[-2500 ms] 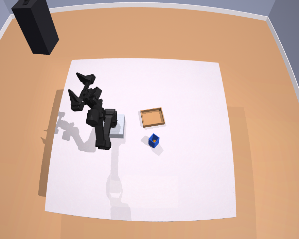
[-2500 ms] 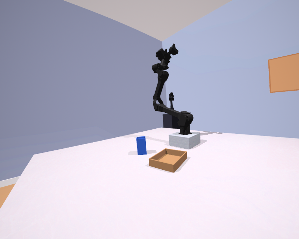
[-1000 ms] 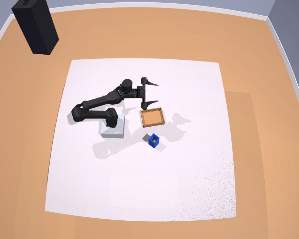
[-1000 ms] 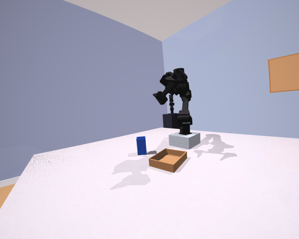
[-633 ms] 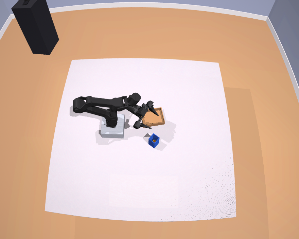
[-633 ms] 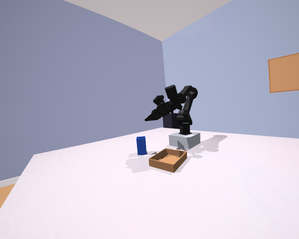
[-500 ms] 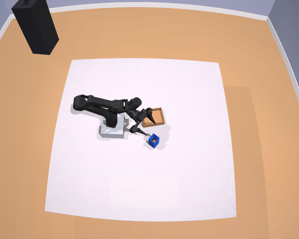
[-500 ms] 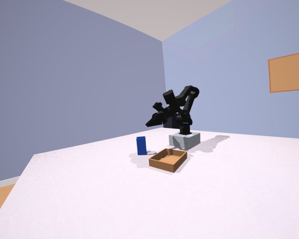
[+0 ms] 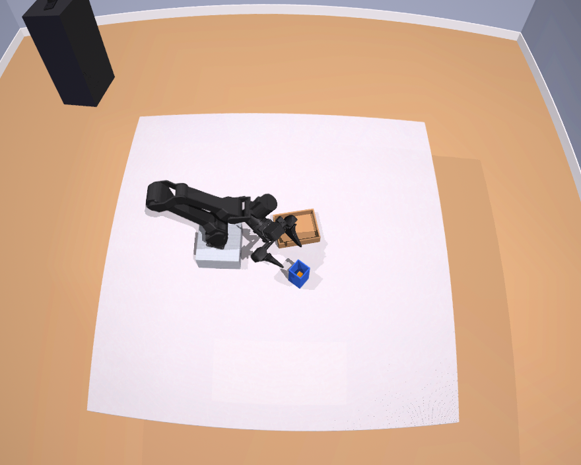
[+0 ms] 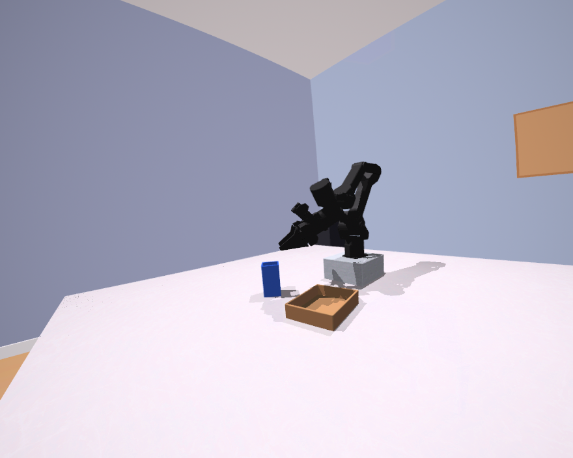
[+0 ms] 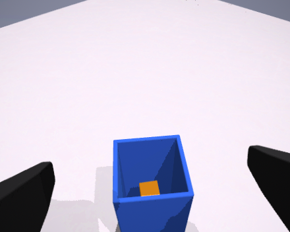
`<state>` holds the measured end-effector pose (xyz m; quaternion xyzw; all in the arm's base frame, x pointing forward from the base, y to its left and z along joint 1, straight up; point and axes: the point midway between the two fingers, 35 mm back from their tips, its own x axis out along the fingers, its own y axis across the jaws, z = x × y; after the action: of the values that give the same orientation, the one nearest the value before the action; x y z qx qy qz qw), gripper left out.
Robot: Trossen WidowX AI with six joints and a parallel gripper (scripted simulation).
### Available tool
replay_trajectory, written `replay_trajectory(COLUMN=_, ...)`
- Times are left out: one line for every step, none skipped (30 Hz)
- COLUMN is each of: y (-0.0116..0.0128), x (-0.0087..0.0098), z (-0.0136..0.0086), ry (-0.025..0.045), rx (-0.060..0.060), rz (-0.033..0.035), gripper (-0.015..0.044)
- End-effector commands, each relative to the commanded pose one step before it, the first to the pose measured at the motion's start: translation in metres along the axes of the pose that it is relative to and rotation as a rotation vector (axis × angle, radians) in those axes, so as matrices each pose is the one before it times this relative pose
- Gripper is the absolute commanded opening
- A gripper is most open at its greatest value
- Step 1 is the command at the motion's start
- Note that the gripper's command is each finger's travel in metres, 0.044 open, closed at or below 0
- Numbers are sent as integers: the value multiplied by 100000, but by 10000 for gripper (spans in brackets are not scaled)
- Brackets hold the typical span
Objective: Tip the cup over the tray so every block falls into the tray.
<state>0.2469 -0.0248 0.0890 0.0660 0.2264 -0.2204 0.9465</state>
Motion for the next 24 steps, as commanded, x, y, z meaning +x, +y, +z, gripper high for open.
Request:
replay_trajectory(y=-101, x=648, z=-1154, ry=1311, rx=-1564, rz=-1292, gripper=440)
replay_trajectory(y=29, x=144, z=-202, ry=65, rx=-38, rz=-33, gripper=440)
replay_trajectory(y=25, x=140, z=-204, ry=65, rx=-38, rz=-33, gripper=440)
replay_trajectory(y=20, x=135, z=-205, ry=66, rx=-38, rz=-33, gripper=440)
replay_trajectory(y=16, x=130, z=-206, ry=66, rx=-39, rz=-34, gripper=440)
replay_trajectory(y=11, x=124, z=-208, ry=67, rx=-39, rz=-34, gripper=440)
replay_trajectory(y=7, x=119, z=-208, ry=67, rx=-40, rz=-34, gripper=440)
replay_trajectory(y=2, x=114, z=-209, ry=68, rx=-40, rz=-34, gripper=440)
replay_trajectory(y=-2, x=109, z=-210, ry=68, rx=-40, rz=-35, gripper=440)
replay_trajectory(y=-6, x=104, z=-210, ry=69, rx=-41, rz=-35, gripper=440)
replay_trajectory(y=-11, x=98, z=-210, ry=69, rx=-41, rz=-35, gripper=440)
replay_trajectory(y=-15, x=93, z=-210, ry=70, rx=-42, rz=-35, gripper=440)
replay_trajectory(y=-19, x=88, z=-210, ry=70, rx=-42, rz=-36, gripper=440)
replay_trajectory(y=-23, x=83, z=-210, ry=71, rx=-42, rz=-36, gripper=440)
replay_trajectory(y=-27, x=77, z=-209, ry=71, rx=-43, rz=-36, gripper=440)
replay_trajectory(y=-31, x=72, z=-208, ry=71, rx=-43, rz=-36, gripper=440)
replay_trajectory(y=-35, x=67, z=-208, ry=72, rx=-44, rz=-36, gripper=440)
replay_trajectory(y=-38, x=61, z=-206, ry=72, rx=-44, rz=-37, gripper=440)
replay_trajectory(y=-42, x=56, z=-205, ry=73, rx=-44, rz=-37, gripper=440)
replay_trajectory(y=-46, x=51, z=-204, ry=73, rx=-45, rz=-37, gripper=440)
replay_trajectory(y=-49, x=46, z=-202, ry=73, rx=-45, rz=-37, gripper=440)
replay_trajectory(y=-52, x=40, z=-200, ry=73, rx=-45, rz=-37, gripper=440)
replay_trajectory(y=-45, x=29, z=-161, ry=60, rx=-37, rz=-30, gripper=440)
replay_trajectory(y=-28, x=16, z=-96, ry=36, rx=-22, rz=-18, gripper=440)
